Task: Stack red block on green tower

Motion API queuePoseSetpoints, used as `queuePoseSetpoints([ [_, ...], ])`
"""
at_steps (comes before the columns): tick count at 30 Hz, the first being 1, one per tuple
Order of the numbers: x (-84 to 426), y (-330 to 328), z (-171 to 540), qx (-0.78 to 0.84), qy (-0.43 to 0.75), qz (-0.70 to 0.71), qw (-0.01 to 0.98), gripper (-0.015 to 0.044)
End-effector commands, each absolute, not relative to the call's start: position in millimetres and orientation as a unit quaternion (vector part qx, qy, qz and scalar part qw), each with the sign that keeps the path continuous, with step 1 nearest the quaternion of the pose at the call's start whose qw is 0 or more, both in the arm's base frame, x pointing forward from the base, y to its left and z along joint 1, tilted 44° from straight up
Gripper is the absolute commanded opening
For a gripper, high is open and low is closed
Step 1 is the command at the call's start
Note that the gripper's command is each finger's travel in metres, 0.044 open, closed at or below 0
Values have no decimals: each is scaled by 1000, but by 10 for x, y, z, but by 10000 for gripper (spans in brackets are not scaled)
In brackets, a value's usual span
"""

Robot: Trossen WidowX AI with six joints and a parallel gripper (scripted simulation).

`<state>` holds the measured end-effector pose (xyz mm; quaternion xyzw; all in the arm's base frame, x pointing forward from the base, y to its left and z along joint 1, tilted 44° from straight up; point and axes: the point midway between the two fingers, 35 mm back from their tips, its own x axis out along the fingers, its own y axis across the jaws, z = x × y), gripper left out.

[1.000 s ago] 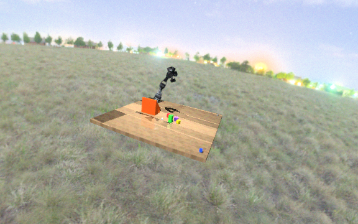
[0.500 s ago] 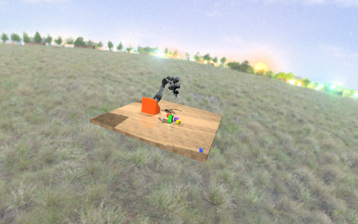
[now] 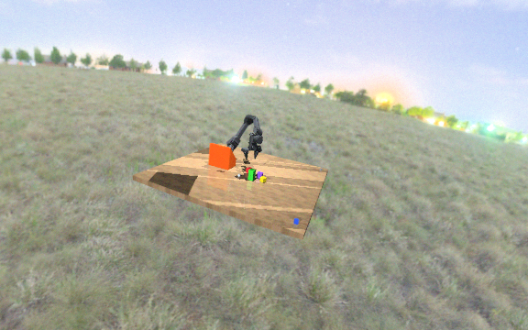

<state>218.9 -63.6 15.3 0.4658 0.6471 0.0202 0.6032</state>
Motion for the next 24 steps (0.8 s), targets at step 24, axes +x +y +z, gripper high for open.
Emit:
queuePoseSetpoints([
  [24, 2285, -151, -333, 490, 657, 26, 573, 440],
])
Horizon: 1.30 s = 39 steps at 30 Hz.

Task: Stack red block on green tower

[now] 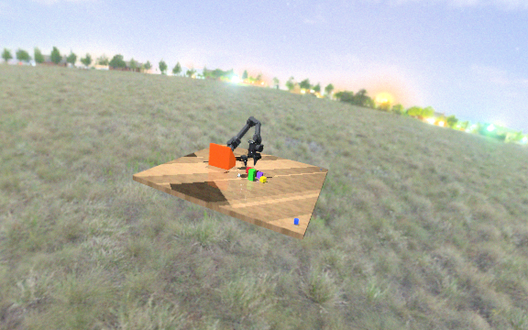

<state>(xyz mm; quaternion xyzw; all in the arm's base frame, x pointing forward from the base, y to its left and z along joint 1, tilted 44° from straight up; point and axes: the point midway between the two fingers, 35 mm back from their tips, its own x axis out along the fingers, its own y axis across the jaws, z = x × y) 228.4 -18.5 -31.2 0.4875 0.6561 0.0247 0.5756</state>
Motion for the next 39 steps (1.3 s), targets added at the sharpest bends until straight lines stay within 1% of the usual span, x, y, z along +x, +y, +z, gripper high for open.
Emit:
queuePoseSetpoints([
  [1, 2287, -145, -342, 490, 657, 26, 573, 440],
  [30, 2347, 173, -674, 491, 657, 27, 572, 440],
  [39, 2347, 180, -681, 491, 657, 27, 572, 440],
])
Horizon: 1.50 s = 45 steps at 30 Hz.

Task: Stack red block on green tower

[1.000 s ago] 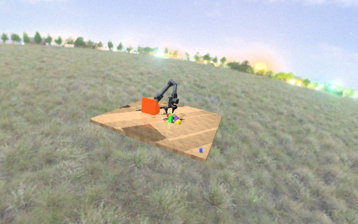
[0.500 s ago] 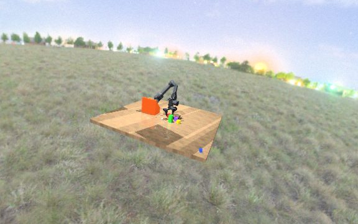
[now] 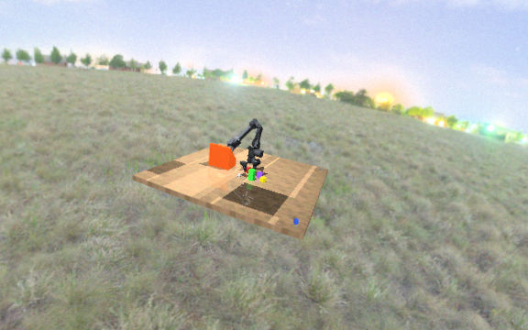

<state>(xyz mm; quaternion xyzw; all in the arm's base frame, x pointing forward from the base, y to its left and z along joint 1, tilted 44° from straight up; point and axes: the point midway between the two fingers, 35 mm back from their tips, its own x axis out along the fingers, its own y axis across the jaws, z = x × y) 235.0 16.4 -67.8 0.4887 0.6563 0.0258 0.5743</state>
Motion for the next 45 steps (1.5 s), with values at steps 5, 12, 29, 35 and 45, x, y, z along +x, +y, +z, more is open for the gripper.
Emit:
queuePoseSetpoints([
  [5, 2347, 180, -681, 491, 657, 27, 572, 440],
  [12, 2346, 176, -676, 491, 657, 27, 572, 335],
  [29, 2340, 118, -623, 491, 657, 27, 572, 45],
  [35, 2307, -74, -430, 490, 657, 26, 573, 0],
  [45, 2243, -400, -87, 490, 657, 25, 573, 0],
])
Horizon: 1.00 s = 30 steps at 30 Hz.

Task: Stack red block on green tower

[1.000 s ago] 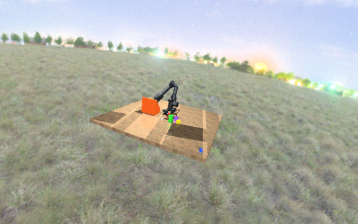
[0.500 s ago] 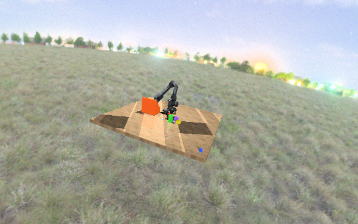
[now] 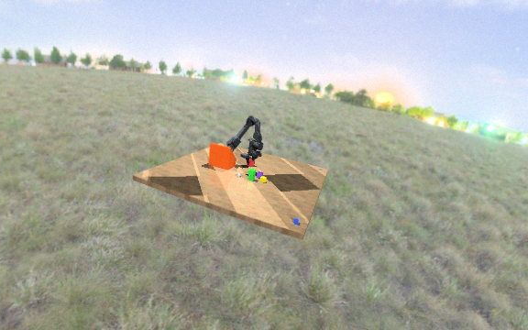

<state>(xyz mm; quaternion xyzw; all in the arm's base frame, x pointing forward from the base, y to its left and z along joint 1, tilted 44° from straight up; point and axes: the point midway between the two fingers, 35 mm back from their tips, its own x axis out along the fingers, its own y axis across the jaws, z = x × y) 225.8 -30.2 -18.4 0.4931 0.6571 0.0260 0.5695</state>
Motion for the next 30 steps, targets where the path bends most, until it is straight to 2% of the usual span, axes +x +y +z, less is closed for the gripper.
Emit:
queuePoseSetpoints([
  [1, 2237, -432, -54, 490, 657, 25, 573, 0],
  [15, 2203, -634, 162, 489, 657, 25, 573, 0],
  [30, 2492, -1086, -103, 488, 656, 23, 575, 0],
])
